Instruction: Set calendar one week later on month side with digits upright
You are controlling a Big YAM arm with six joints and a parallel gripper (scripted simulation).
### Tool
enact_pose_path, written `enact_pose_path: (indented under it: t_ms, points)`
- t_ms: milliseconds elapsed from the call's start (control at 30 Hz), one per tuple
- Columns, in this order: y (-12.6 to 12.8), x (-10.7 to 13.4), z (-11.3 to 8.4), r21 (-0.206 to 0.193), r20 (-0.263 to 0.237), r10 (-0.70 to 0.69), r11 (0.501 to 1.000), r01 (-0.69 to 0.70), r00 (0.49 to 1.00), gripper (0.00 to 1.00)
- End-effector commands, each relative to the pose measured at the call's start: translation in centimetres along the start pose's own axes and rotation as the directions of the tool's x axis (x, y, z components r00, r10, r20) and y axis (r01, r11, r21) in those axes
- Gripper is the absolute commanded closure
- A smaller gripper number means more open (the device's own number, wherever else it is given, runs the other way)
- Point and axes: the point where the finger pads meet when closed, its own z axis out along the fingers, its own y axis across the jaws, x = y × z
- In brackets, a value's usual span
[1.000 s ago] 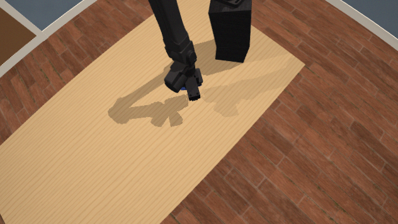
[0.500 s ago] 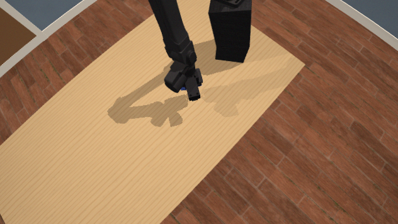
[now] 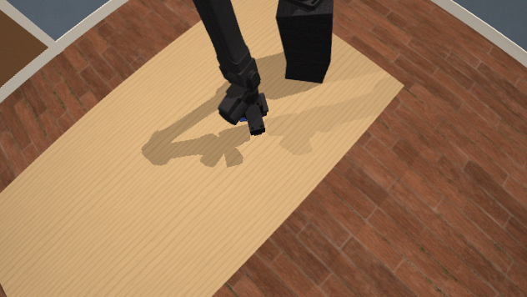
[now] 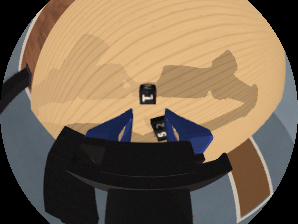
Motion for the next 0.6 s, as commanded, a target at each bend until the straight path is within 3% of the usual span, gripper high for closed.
enact_pose_path:
  t_ms: [0, 567]
  points:
    - [-0.4, -0.1, 0.5, 0.003, 0.007, -0.001, 1.000, 0.001, 1.000, 0.54]
    - [-0.3, 0.1, 2.9, 0.000, 0.004, -0.001, 1.000, 0.001, 1.000, 0.54]
